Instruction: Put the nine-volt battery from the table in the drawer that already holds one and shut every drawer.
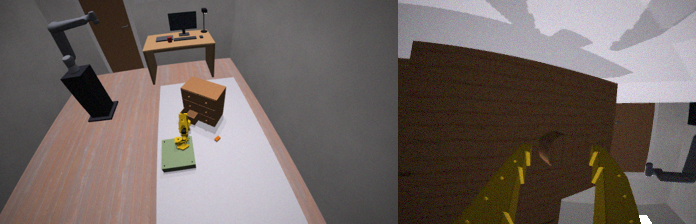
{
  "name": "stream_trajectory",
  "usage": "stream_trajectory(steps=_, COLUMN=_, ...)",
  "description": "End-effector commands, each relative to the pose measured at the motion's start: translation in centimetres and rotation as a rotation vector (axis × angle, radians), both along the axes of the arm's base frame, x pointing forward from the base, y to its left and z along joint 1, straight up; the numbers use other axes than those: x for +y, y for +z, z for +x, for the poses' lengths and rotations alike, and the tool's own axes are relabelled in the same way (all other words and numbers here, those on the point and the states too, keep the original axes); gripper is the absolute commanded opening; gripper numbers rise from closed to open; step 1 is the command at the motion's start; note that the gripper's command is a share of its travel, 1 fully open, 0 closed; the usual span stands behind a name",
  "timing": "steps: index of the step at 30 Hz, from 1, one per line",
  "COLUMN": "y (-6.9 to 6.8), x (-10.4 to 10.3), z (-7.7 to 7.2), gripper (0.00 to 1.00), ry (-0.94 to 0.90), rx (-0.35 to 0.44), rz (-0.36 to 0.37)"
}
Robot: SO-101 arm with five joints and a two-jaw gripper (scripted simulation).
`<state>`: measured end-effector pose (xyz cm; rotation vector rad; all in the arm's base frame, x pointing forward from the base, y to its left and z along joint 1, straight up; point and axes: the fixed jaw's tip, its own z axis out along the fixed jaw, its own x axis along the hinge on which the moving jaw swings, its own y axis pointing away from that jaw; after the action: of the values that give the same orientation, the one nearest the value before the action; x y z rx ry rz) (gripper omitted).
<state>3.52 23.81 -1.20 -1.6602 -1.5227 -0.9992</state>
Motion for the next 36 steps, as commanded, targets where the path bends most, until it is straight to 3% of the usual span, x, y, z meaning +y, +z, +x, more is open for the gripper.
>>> stream_trajectory(steps=1, y=0.08, x=0.14, z=0.20, gripper=0.21, ry=-0.012, rx=0.007, rz=0.017)
stream_trajectory(steps=36, y=-0.33, x=0.01, z=0.47, gripper=0.21, ry=-0.024, rx=0.007, rz=0.021)
